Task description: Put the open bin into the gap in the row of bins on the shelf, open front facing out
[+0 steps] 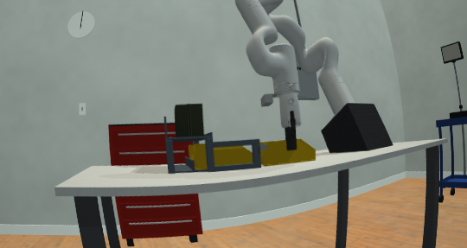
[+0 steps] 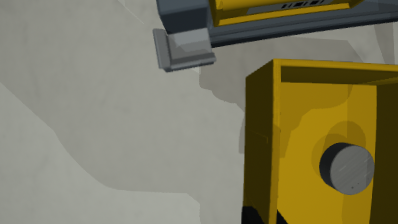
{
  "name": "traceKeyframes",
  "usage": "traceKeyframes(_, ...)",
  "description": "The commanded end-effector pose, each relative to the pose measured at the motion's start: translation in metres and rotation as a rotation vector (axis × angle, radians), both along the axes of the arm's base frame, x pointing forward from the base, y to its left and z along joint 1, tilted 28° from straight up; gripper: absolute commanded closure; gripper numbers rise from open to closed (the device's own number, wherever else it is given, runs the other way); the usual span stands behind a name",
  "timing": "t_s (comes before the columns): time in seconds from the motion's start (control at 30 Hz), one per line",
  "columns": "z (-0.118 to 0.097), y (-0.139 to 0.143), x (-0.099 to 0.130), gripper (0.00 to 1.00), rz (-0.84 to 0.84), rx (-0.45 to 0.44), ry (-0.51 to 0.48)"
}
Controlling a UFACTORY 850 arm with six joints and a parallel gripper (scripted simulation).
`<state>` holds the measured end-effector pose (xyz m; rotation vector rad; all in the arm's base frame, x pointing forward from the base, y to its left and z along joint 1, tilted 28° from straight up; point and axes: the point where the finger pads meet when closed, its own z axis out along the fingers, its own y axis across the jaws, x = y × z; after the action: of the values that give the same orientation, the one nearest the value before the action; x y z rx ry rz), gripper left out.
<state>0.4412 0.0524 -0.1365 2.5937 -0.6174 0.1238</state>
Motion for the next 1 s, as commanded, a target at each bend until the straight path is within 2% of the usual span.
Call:
traceKeyframes(0.0,0.000,0.001,0.001,1.00,0.000,0.001,-0.002)
traceKeyframes(0.83,0.009,0.005,0.001,1.00,0.000,0.001,-0.002)
traceKeyframes(0.97,0.016,0.009,0.001,1.00,0.000,0.001,-0.002)
